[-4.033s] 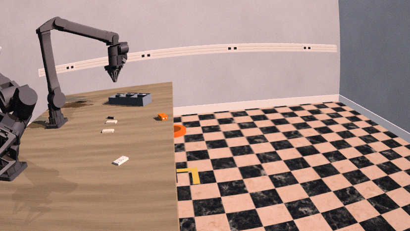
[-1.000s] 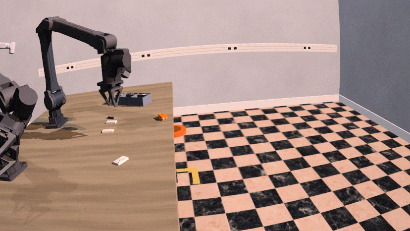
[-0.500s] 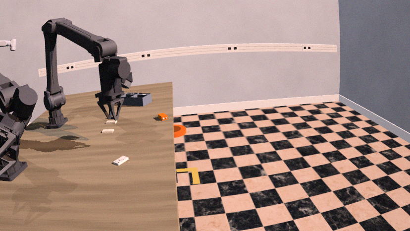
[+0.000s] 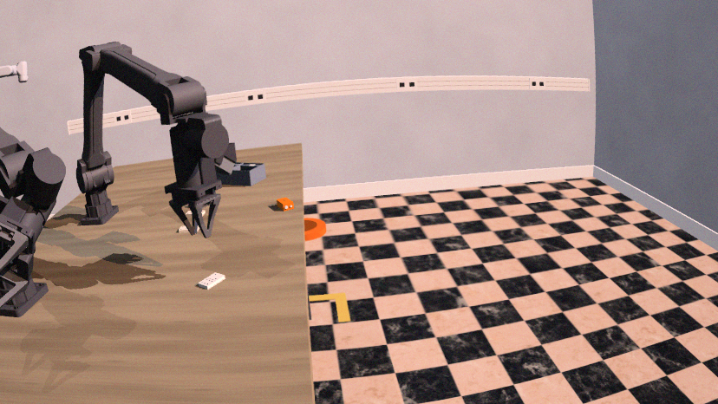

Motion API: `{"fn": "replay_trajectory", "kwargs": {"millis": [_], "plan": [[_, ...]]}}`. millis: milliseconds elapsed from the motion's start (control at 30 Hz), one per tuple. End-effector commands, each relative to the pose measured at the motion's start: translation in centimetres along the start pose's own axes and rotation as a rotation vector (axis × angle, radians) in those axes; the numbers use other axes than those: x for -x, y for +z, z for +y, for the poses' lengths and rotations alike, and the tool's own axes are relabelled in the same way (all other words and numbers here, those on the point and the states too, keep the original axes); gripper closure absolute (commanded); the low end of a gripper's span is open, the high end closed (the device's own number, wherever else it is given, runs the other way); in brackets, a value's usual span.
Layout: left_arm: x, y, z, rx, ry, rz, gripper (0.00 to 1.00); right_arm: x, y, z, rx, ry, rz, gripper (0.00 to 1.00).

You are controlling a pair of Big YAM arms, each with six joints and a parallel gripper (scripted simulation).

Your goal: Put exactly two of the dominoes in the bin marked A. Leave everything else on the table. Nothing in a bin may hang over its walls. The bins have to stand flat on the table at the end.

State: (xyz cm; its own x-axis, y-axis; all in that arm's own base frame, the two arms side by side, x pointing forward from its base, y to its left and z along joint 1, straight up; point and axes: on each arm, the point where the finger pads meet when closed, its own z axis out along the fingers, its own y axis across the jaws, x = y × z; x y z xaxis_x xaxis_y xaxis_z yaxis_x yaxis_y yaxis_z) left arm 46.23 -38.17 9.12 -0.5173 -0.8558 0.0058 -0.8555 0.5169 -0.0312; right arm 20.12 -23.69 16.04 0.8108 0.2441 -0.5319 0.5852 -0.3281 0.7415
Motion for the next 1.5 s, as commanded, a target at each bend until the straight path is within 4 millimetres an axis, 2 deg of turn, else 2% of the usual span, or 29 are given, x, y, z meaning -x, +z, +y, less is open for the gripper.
{"fn": "replay_trajectory", "kwargs": {"millis": [0,67,100,267,333,433,500,533,600,633,733,933,1000,1167,1367,1467], "plan": [[-1.6,0.0,-2.9,-0.001,-0.027,-0.002,0.61,0.2,0.1,0.3,0.0,0.009,-0.006,0.0],[-1.2,0.1,-3.6,-0.001,-0.042,-0.002,0.61,0.2,0.1,0.3,0.0,0.009,-0.006,0.0],[-2.2,0.3,-4.1,-0.001,-0.035,-0.002,0.61,0.2,0.1,0.3,0.0,0.009,-0.006,0.0],[-1.3,0.5,-4.9,-0.001,-0.049,-0.002,0.61,0.2,0.1,0.3,0.0,0.009,-0.006,0.0],[-1.3,0.5,-4.8,-0.001,-0.047,-0.002,0.61,0.2,0.1,0.3,0.0,0.009,-0.006,0.0],[-2.7,0.5,-4.4,0.0,-0.025,-0.001,0.61,0.2,0.1,0.3,0.0,0.009,-0.006,0.0],[-2.5,1.8,-2.8,0.038,-0.025,-0.008,0.61,0.2,0.1,0.3,0.0,0.009,-0.006,0.0],[-2.2,1.8,-2.3,0.045,-0.028,-0.009,0.61,0.2,0.1,0.3,0.0,0.009,-0.006,0.0],[-2.2,1.8,-2.3,0.045,-0.028,-0.009,0.61,0.2,0.1,0.3,0.0,0.009,-0.006,0.0],[-1.0,1.2,-2.5,0.034,-0.043,-0.007,0.61,0.2,0.1,0.3,0.0,0.009,-0.006,0.0],[-0.9,-0.3,-2.6,0.008,-0.037,-0.003,0.61,0.2,0.1,0.3,0.0,0.009,-0.006,0.0],[-2.3,-0.3,-2.6,-0.013,-0.021,0.002,0.61,0.2,0.1,0.3,0.0,0.009,-0.006,0.0],[-2.0,0.9,-2.5,0.006,-0.028,-0.002,0.61,0.2,0.1,0.3,0.0,0.009,-0.006,0.0],[-1.7,1.0,-2.5,0.005,-0.032,-0.002,0.61,0.2,0.1,0.3,0.0,0.009,-0.006,0.0],[-1.6,2.7,-2.4,0.034,-0.032,-0.007,0.61,0.2,0.1,0.3,0.0,0.009,-0.006,0.0],[-1.6,2.8,-2.5,0.034,-0.032,-0.007,0.61,0.2,0.1,0.3,0.0,0.009,-0.006,0.0]]}}
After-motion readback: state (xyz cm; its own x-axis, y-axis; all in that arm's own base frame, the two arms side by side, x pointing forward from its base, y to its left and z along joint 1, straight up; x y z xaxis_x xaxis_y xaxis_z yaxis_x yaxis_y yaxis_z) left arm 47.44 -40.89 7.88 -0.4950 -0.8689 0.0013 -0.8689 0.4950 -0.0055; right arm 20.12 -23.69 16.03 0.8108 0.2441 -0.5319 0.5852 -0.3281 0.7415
